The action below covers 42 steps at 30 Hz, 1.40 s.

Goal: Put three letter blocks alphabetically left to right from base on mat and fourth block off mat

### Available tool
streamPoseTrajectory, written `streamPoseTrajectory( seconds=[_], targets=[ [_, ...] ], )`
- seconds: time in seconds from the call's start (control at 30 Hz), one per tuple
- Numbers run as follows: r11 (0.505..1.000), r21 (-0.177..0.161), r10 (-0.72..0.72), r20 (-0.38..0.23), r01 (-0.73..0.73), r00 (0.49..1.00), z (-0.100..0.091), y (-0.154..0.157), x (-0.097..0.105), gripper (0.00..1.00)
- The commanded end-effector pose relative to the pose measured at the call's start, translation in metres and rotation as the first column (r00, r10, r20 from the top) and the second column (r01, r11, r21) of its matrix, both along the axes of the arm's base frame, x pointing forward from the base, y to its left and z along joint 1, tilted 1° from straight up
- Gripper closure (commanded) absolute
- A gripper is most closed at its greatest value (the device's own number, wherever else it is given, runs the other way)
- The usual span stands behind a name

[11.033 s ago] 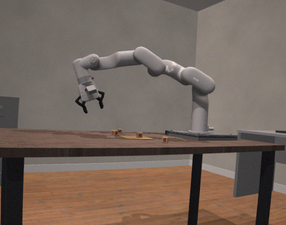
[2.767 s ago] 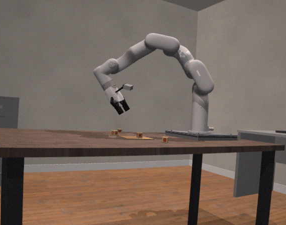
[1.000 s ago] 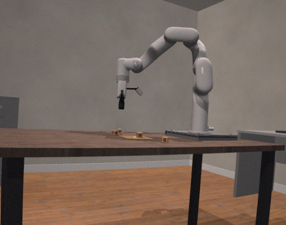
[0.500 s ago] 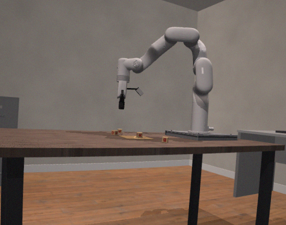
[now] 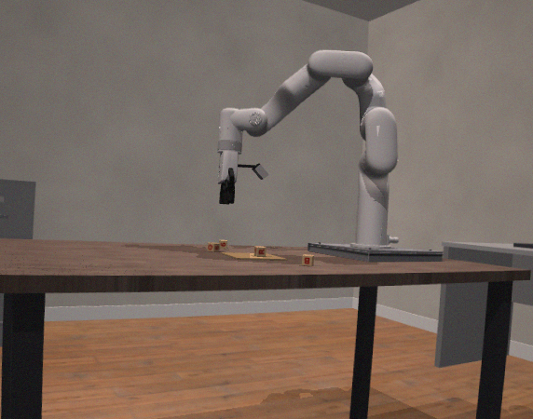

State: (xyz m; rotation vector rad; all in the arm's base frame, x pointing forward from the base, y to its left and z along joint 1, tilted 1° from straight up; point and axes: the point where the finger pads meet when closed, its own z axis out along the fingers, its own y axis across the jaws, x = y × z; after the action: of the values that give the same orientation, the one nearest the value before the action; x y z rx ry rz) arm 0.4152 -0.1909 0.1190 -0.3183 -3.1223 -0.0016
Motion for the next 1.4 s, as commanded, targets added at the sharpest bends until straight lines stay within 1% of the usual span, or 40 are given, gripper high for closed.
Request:
streamPoseTrajectory(
  seconds=[0.0,0.13,0.3,0.37,0.4,0.6,0.87,0.93,0.97,1.1,1.37],
  targets=[
    [0.99,-0.002,0.139,0.003,-0.139,0.99,-0.001,0.01,0.004,0.0],
    [0.973,-0.001,0.233,0.003,-0.233,0.973,-0.002,0.018,0.005,0.0],
    [0.938,-0.001,0.346,0.003,-0.346,0.938,-0.004,0.027,0.007,0.0],
    [0.938,-0.001,0.346,0.003,-0.346,0.938,-0.004,0.027,0.007,0.0],
    [0.912,-0.001,0.41,0.003,-0.41,0.912,-0.005,0.033,0.008,0.0],
    [0.85,-0.001,0.527,0.002,-0.527,0.85,-0.007,0.043,0.01,0.0],
    [0.735,0.0,0.678,0.002,-0.678,0.735,-0.01,0.058,0.012,0.0],
    [0.735,0.0,0.678,0.002,-0.678,0.735,-0.01,0.058,0.012,0.0],
    [0.687,0.0,0.727,0.002,-0.727,0.687,-0.011,0.064,0.012,0.0],
    [0.623,0.001,0.782,0.002,-0.782,0.623,-0.013,0.071,0.013,0.0],
    [0.464,0.001,0.886,0.002,-0.886,0.464,-0.016,0.086,0.013,0.0]
  ],
)
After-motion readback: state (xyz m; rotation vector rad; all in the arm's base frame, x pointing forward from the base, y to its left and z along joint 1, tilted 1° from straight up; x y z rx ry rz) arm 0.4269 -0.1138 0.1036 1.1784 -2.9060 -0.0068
